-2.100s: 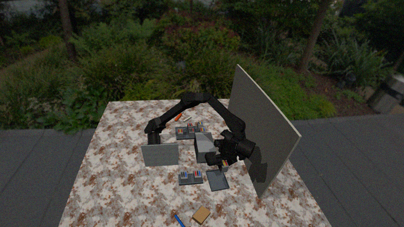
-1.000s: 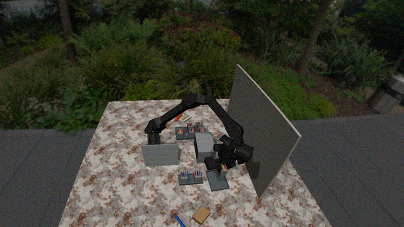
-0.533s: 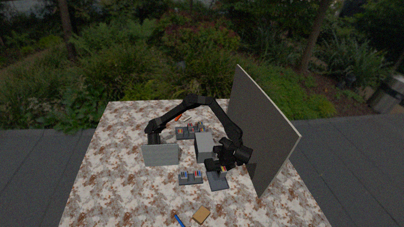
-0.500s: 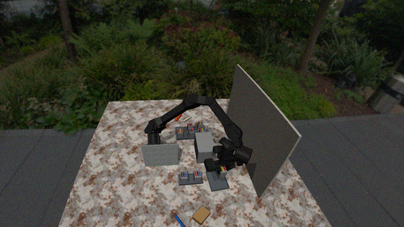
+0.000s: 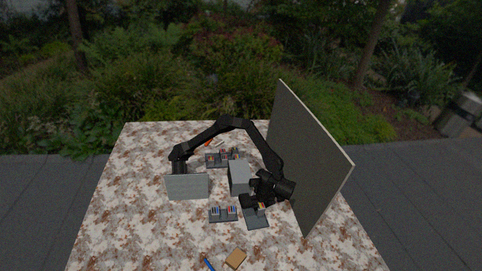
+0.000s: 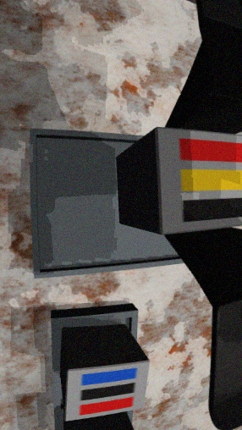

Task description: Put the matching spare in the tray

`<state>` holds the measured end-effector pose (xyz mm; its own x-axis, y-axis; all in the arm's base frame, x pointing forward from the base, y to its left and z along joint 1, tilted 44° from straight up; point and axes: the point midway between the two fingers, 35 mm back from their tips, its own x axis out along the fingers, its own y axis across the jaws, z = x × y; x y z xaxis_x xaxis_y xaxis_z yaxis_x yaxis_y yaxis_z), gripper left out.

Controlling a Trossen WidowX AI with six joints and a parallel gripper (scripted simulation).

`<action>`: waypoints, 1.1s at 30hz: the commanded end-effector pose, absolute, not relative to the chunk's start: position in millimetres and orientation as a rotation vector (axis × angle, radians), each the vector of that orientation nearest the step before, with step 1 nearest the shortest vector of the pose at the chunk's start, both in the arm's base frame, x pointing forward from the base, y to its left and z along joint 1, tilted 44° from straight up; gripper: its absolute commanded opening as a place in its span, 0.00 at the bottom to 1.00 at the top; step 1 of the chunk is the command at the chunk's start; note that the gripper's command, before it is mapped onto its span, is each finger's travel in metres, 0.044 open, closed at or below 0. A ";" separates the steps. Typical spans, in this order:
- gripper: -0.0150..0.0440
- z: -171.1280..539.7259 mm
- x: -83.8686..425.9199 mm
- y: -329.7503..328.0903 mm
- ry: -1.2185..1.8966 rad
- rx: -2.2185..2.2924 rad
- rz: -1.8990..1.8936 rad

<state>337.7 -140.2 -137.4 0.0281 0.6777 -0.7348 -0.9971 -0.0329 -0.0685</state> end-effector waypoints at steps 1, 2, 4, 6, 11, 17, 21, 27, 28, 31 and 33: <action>0.25 -140.4 337.1 -136.9 0.585 -0.701 1.471; 0.25 -141.0 337.1 -136.2 0.585 -0.701 1.471; 0.25 -142.3 336.9 -134.9 0.585 -0.701 1.471; 0.25 -143.5 336.8 -133.5 0.585 -0.701 1.471; 0.25 -146.5 336.4 -130.2 0.584 -0.700 1.472; 0.25 -150.0 335.9 -126.1 0.584 -0.700 1.472; 0.25 -152.3 335.4 -123.4 0.583 -0.700 1.472; 0.25 -155.8 334.7 -119.3 0.583 -0.699 1.472; 0.25 -156.3 334.6 -118.7 0.582 -0.699 1.472; 0.25 -158.0 334.2 -116.6 0.582 -0.699 1.472; 0.25 -159.1 334.0 -115.3 0.582 -0.699 1.473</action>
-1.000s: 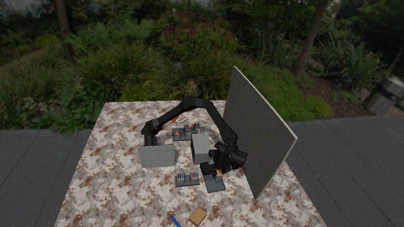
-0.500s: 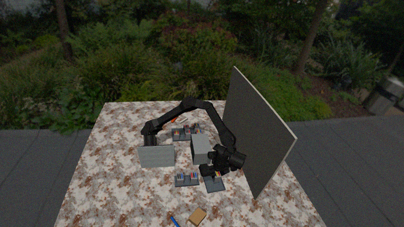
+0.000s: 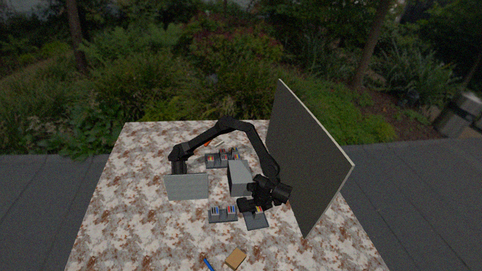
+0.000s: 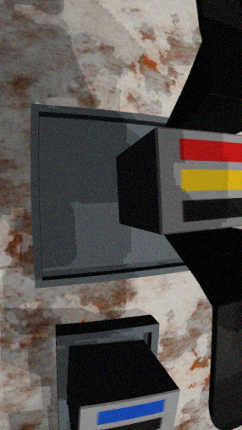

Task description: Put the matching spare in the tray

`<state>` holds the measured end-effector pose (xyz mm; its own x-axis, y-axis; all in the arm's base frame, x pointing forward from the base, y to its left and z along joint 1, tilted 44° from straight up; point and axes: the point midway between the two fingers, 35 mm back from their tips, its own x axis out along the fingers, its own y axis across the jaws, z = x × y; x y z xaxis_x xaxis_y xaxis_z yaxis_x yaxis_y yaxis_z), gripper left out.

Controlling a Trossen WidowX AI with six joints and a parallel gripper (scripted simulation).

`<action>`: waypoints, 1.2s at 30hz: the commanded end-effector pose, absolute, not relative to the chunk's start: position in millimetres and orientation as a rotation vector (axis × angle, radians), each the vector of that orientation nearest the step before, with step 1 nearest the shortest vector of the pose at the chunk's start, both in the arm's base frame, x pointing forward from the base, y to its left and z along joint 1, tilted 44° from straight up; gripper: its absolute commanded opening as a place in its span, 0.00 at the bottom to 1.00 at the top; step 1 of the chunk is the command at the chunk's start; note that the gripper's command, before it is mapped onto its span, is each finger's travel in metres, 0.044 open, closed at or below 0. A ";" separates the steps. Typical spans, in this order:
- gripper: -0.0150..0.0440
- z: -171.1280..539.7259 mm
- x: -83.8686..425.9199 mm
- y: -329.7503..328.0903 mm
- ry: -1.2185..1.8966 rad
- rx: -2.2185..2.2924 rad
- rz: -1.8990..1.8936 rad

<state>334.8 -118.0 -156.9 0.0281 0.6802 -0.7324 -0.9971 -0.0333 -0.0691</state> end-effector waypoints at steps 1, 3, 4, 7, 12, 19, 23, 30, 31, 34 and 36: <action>0.25 -159.7 333.8 -114.6 0.582 -0.699 1.473; 0.25 -160.8 333.5 -113.2 0.582 -0.698 1.473; 0.25 -161.4 333.4 -112.5 0.581 -0.698 1.473; 0.25 -163.0 332.9 -110.5 0.581 -0.698 1.473; 0.30 -163.1 333.2 -110.5 0.580 -0.704 1.476; 0.61 -163.1 333.2 -110.5 0.580 -0.704 1.476; 0.79 -163.1 333.2 -110.5 0.580 -0.704 1.476; 1.00 -155.5 334.3 -118.8 0.582 -0.704 1.475; 1.00 -145.8 335.0 -129.2 0.583 -0.704 1.474; 1.00 -105.8 332.7 -167.0 0.586 -0.702 1.473; 1.00 -87.7 329.3 -181.9 0.586 -0.700 1.473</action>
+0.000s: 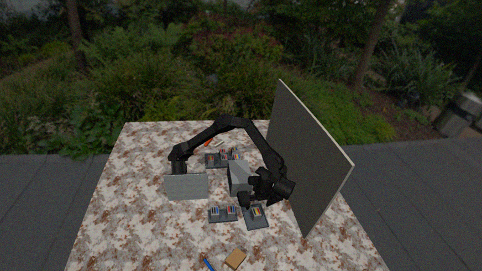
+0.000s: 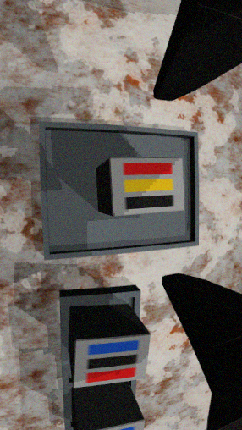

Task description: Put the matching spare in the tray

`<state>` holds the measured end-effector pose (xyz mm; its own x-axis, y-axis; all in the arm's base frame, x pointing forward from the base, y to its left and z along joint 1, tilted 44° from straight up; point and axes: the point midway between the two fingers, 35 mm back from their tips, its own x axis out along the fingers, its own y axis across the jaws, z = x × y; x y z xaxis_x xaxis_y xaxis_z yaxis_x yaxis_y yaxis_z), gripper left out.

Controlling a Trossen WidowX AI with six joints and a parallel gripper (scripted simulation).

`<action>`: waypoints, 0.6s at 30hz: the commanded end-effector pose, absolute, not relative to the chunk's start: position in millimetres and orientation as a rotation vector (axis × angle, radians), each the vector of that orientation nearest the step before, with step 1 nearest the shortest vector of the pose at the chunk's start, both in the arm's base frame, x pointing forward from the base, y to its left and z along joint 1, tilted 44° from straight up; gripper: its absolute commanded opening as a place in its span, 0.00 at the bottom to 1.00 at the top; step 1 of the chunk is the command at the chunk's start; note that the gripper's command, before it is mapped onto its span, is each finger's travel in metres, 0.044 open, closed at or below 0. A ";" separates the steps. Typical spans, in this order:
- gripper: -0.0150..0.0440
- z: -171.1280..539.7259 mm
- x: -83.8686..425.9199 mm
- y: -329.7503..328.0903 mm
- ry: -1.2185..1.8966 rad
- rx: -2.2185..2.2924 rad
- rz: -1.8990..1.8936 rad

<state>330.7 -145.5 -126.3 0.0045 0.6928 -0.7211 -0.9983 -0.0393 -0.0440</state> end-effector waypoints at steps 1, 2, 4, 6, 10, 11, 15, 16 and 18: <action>1.00 -85.3 328.7 -183.8 0.586 -0.700 1.473; 1.00 -85.3 328.7 -183.8 0.586 -0.700 1.473; 1.00 -85.3 328.7 -183.8 0.586 -0.700 1.473; 1.00 -88.6 331.0 -186.4 0.589 -0.711 1.444; 1.00 -88.6 331.0 -186.4 0.589 -0.711 1.444; 1.00 -88.6 331.0 -186.4 0.589 -0.711 1.444; 1.00 -88.6 331.0 -186.4 0.589 -0.711 1.444; 1.00 -88.6 331.0 -186.4 0.589 -0.711 1.444; 1.00 -88.6 331.0 -186.4 0.589 -0.711 1.444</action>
